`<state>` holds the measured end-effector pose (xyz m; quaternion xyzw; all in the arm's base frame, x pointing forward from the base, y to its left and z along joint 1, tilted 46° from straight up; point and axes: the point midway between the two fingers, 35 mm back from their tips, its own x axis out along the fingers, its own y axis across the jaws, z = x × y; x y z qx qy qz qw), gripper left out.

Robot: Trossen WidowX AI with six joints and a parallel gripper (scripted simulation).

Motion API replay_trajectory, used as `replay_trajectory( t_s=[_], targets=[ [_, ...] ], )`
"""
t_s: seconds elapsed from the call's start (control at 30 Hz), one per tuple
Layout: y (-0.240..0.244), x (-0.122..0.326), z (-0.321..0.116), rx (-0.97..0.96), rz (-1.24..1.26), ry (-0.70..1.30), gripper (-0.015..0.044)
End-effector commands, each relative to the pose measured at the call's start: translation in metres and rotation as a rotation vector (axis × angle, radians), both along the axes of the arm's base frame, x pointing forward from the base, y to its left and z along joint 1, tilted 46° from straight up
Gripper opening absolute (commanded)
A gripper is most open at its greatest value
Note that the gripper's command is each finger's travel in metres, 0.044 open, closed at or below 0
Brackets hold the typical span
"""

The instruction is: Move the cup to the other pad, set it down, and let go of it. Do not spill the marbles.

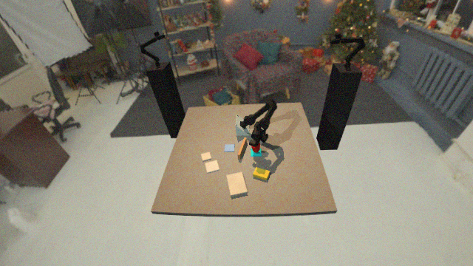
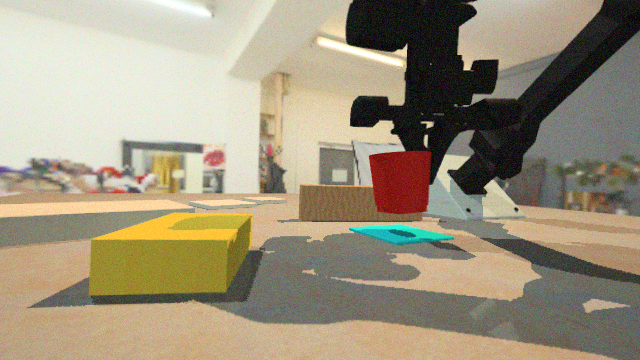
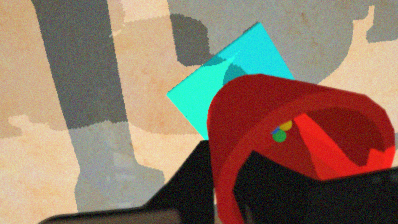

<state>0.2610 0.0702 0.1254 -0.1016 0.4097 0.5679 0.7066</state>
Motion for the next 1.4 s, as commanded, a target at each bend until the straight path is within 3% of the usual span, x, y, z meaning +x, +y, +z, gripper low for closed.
replay_trajectory(
  t_s=[0.0, 0.93, 1.1, 1.37],
  targets=[
    [0.004, 0.0, -0.004, 0.004, -0.005, 0.004, 0.0],
    [0.015, -0.001, -0.013, 0.003, 0.001, 0.0, 0.0],
    [0.015, -0.001, -0.013, 0.003, 0.001, 0.0, 0.0128],
    [0.014, -0.001, -0.012, 0.002, 0.001, 0.0, 0.0128]
  ],
)
